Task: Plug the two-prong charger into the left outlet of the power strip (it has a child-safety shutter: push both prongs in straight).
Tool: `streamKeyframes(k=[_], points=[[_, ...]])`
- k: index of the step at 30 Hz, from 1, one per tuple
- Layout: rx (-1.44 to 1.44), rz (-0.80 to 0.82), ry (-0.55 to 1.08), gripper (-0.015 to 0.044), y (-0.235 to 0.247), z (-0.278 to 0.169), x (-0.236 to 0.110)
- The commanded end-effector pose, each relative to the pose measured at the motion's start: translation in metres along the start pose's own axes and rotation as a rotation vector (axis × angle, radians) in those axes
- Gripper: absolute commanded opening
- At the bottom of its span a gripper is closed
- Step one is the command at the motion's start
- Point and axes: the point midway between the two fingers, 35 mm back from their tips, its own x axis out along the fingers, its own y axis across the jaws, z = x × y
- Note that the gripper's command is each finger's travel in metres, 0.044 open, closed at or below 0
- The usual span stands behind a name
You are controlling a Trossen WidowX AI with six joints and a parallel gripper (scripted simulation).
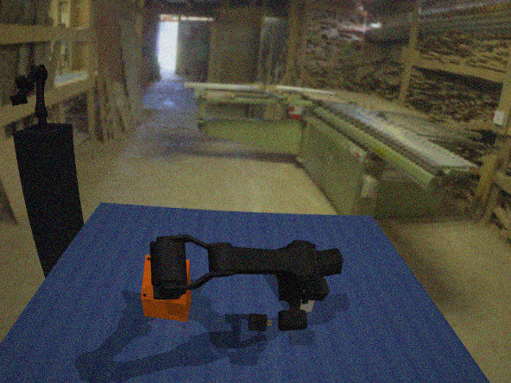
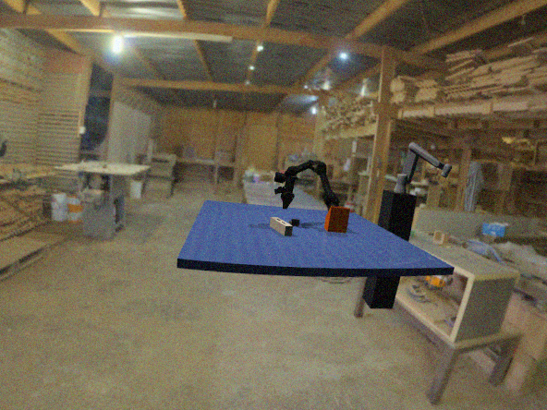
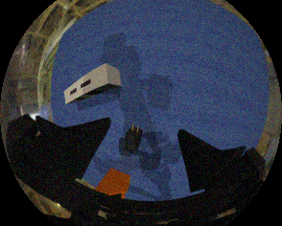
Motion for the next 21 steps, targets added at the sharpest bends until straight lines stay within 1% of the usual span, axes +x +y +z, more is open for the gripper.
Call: streamKeyframes(k=[1, 12, 21], points=[[0.001, -0.045, 0.066, 0.0440, 0.012, -0.020, 0.009], [0.008, -0.194, 0.177, 0.0440, 0.033, -0.068, 0.022], [0.008, -0.204, 0.181, 0.0440, 0.033, -0.072, 0.027]])
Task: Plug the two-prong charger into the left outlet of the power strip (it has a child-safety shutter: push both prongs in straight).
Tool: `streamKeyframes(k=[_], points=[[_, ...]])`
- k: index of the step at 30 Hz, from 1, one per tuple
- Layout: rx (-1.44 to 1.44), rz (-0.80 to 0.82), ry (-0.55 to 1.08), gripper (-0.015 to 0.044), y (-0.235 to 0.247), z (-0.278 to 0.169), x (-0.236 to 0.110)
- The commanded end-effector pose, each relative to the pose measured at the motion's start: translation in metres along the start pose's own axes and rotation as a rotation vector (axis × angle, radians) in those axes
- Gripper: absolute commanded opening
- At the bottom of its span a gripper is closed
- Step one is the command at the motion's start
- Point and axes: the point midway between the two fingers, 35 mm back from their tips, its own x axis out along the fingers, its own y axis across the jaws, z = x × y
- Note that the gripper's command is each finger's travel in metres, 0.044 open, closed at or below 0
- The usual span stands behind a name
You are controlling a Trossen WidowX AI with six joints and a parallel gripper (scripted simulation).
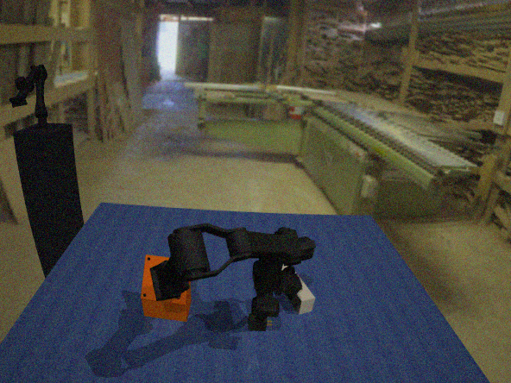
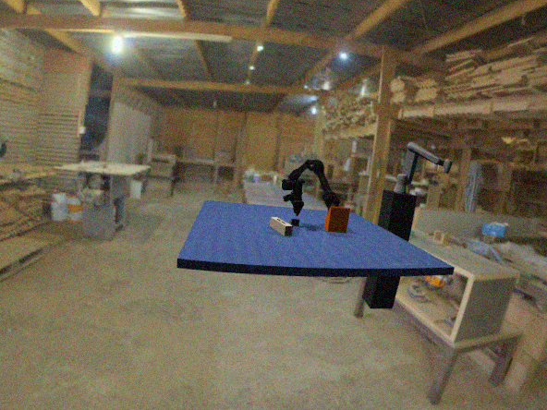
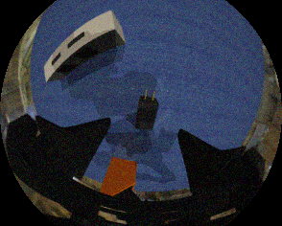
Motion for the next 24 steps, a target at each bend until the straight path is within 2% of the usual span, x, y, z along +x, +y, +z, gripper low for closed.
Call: streamKeyframes(k=[1, 24], points=[[0.000, -0.009, 0.005, 0.0440, 0.000, -0.003, 0.007], [0.000, -0.009, 0.005, 0.0440, 0.000, 0.000, 0.040]])
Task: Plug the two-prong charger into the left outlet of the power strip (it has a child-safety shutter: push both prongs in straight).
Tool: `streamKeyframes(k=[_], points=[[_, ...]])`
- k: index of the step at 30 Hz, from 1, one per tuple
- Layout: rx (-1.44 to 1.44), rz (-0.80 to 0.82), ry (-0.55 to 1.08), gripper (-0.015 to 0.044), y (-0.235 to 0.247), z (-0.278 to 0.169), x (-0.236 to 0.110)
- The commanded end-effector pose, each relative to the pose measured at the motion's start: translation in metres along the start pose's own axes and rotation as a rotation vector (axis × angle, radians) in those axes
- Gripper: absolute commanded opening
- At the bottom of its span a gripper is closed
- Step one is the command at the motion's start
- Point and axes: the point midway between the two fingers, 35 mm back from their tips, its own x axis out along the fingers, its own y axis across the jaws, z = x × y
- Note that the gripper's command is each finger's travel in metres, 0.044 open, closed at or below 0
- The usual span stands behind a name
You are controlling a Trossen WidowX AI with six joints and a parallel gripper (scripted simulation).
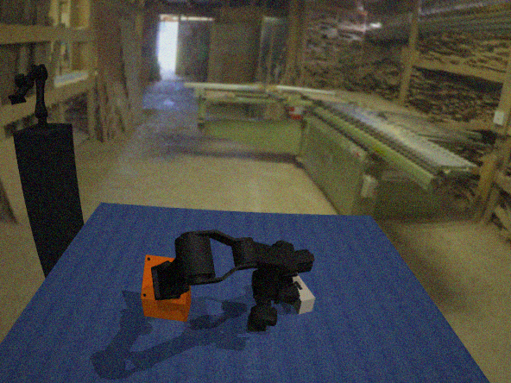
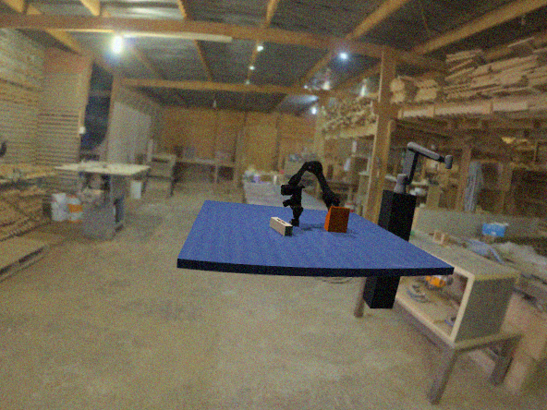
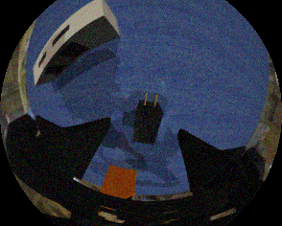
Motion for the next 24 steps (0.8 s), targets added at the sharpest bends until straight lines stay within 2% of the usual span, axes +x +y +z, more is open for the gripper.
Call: streamKeyframes(k=[1, 19, 24], points=[[-0.008, -0.007, 0.008, 0.0440, -0.001, -0.002, 0.009], [-0.008, -0.010, 0.008, 0.0440, -0.002, -0.002, 0.030], [-0.001, -0.005, 0.003, 0.0309, -0.001, 0.000, 0.027]])
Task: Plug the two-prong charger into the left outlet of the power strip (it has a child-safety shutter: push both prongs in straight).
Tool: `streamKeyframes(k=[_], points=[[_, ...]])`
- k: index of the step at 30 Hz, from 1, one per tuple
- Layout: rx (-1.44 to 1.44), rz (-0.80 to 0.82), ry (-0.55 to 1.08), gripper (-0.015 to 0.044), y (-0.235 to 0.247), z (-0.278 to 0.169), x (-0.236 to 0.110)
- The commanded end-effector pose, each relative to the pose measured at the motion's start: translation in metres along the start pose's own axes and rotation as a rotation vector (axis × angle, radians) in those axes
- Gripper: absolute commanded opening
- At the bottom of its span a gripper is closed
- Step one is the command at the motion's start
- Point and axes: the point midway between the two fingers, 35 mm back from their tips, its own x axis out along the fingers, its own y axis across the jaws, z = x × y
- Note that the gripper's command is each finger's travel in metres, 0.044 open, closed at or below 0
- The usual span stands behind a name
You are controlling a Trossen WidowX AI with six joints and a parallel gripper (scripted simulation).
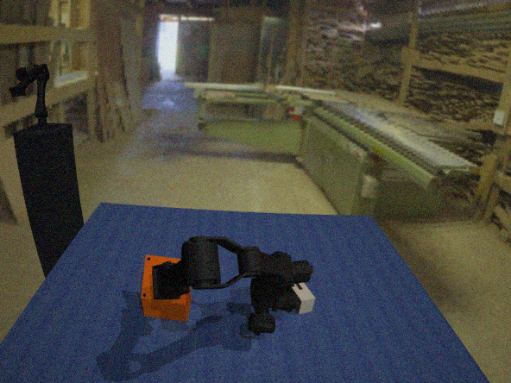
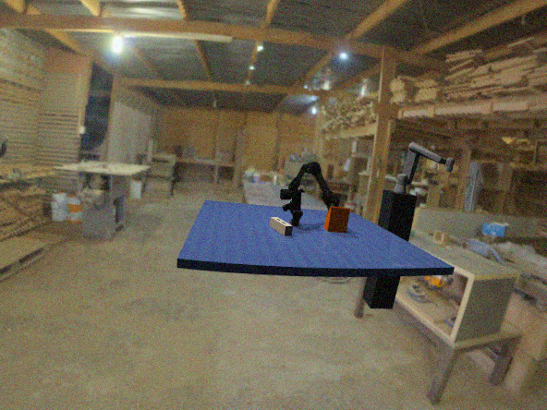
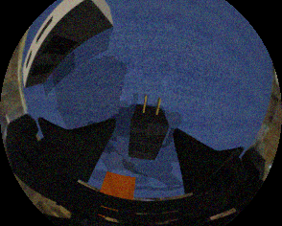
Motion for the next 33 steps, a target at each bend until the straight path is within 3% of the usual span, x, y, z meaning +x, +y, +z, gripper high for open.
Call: streamKeyframes(k=[1, 7, 13, 16, 33], points=[[0.001, 0.001, -0.001, 0.0282, 0.000, 0.000, 0.000], [0.001, 0.001, -0.001, 0.0125, 0.000, 0.000, 0.000], [0.001, 0.001, -0.001, 0.0085, 0.000, 0.000, 0.000], [0.000, 0.001, -0.001, 0.0006, 0.000, 0.000, -0.004], [-0.009, -0.002, 0.004, 0.0000, 0.003, -0.011, -0.054]])
